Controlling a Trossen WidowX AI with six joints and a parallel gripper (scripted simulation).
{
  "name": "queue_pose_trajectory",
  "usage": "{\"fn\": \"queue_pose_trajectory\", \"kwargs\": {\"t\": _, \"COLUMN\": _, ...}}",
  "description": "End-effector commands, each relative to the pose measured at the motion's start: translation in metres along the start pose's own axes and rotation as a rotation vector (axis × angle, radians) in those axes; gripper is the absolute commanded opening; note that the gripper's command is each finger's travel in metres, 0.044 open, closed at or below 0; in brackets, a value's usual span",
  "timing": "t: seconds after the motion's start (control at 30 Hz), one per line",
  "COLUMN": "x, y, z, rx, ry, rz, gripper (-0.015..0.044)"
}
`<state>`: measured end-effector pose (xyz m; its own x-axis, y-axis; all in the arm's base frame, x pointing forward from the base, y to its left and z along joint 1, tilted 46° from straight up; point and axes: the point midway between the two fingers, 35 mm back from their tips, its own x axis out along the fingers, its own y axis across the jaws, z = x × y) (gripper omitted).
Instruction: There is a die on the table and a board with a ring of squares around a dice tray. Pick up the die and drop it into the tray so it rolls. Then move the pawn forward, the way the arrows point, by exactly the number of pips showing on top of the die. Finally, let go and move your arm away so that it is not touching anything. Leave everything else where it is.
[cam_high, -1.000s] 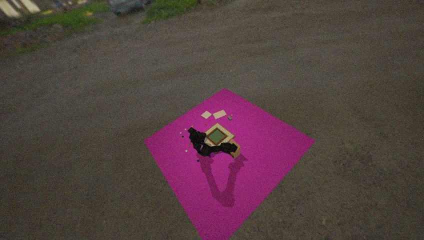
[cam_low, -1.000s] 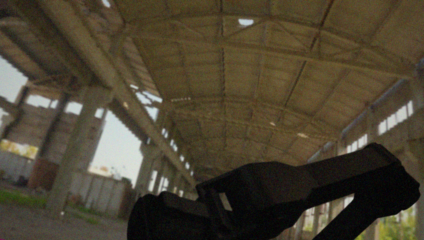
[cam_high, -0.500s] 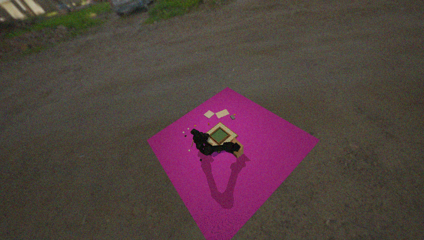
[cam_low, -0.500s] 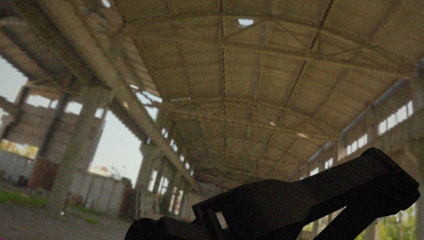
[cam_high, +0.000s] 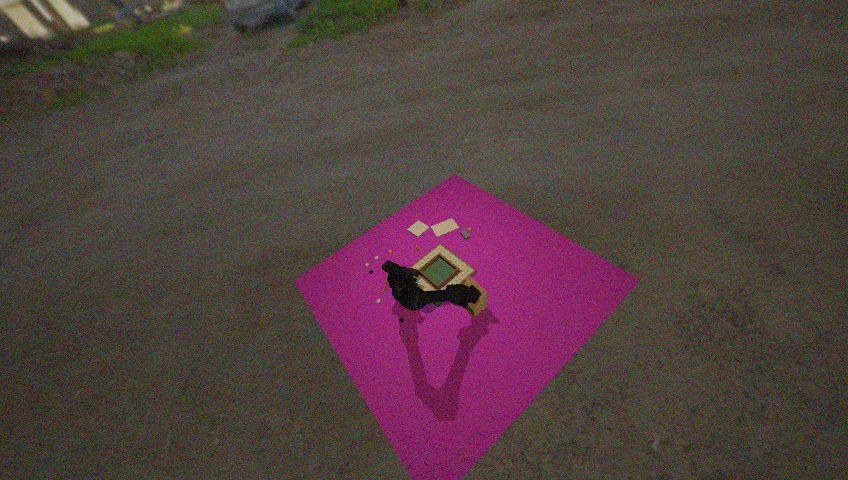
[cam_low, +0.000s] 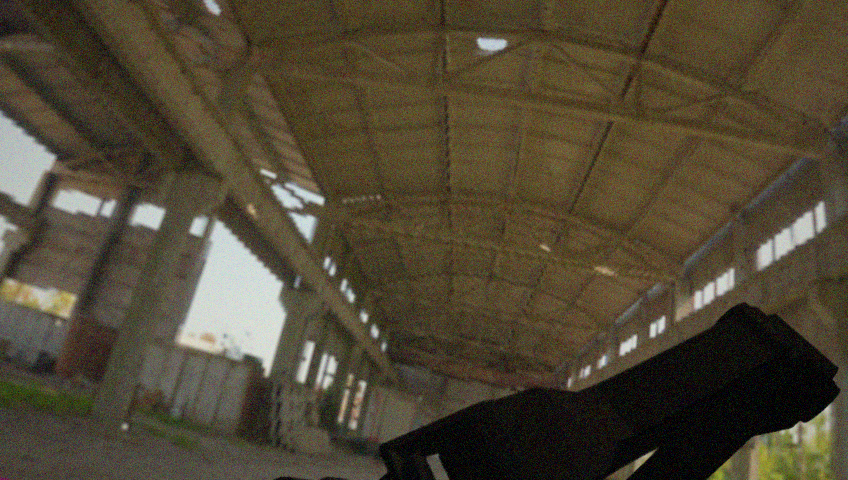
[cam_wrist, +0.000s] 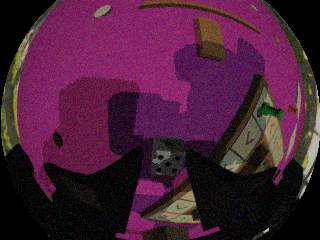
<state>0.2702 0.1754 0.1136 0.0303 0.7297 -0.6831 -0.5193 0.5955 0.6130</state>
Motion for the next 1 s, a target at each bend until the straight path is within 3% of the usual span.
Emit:
{"fn": "queue_pose_trajectory", "kwargs": {"t": 0.0, "x": 0.002, "y": -0.002, "z": -0.002, "rx": 0.008, "ry": 0.005, "rz": -0.005, "gripper": 0.0137}}
{"fn": "queue_pose_trajectory", "kwargs": {"t": 0.27, "x": 0.002, "y": -0.002, "z": -0.002, "rx": 0.008, "ry": 0.005, "rz": -0.005, "gripper": 0.0084}}
{"fn": "queue_pose_trajectory", "kwargs": {"t": 0.4, "x": -0.007, "y": -0.003, "z": -0.001, "rx": 0.007, "ry": 0.007, "rz": -0.009, "gripper": 0.0000}}
{"fn": "queue_pose_trajectory", "kwargs": {"t": 0.97, "x": -0.111, "y": -0.004, "z": -0.002, "rx": 0.009, "ry": 0.012, "rz": -0.013, "gripper": 0.0000}}
